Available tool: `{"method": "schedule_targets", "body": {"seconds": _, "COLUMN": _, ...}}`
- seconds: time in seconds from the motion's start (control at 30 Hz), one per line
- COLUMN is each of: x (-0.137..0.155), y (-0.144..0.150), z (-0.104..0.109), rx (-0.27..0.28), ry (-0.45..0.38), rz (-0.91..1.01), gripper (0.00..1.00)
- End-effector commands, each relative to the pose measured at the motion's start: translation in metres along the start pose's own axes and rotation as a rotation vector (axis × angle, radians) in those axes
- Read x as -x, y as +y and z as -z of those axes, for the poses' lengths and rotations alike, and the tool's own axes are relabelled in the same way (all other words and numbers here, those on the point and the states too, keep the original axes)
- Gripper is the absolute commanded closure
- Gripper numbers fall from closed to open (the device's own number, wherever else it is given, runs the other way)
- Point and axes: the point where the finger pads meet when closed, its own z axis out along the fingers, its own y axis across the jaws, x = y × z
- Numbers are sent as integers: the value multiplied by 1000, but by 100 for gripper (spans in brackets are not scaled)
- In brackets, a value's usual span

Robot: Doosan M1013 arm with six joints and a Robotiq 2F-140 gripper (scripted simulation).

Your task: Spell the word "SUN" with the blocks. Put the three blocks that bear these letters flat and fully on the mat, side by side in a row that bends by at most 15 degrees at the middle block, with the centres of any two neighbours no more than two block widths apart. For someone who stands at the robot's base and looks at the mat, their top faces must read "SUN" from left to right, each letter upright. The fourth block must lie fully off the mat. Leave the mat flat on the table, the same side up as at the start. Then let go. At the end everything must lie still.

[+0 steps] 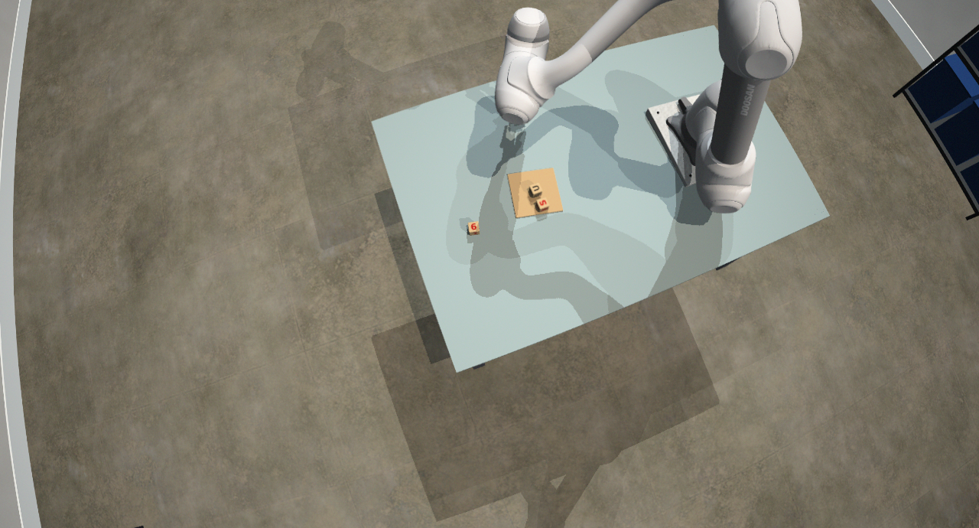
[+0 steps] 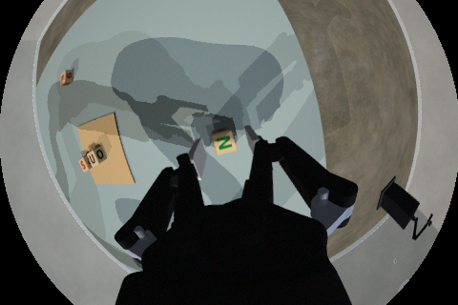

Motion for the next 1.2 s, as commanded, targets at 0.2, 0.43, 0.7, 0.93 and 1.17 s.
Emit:
{"method": "schedule_targets", "body": {"seconds": 0.2, "x": 3, "y": 2, "z": -19, "rx": -1, "ry": -5, "rz": -1, "gripper": 60}}
{"method": "schedule_targets", "body": {"seconds": 0.43, "x": 3, "y": 2, "z": -22, "rx": -1, "ry": -5, "rz": -1, "gripper": 60}}
{"method": "schedule_targets", "body": {"seconds": 0.7, "x": 3, "y": 2, "z": -22, "rx": -1, "ry": -5, "rz": -1, "gripper": 60}}
{"method": "schedule_targets", "body": {"seconds": 0.93, "x": 3, "y": 2, "z": -22, "rx": -1, "ry": -5, "rz": -1, "gripper": 60}}
{"method": "schedule_targets", "body": {"seconds": 1.17, "x": 3, "y": 2, "z": -22, "rx": -1, "ry": -5, "rz": -1, "gripper": 60}}
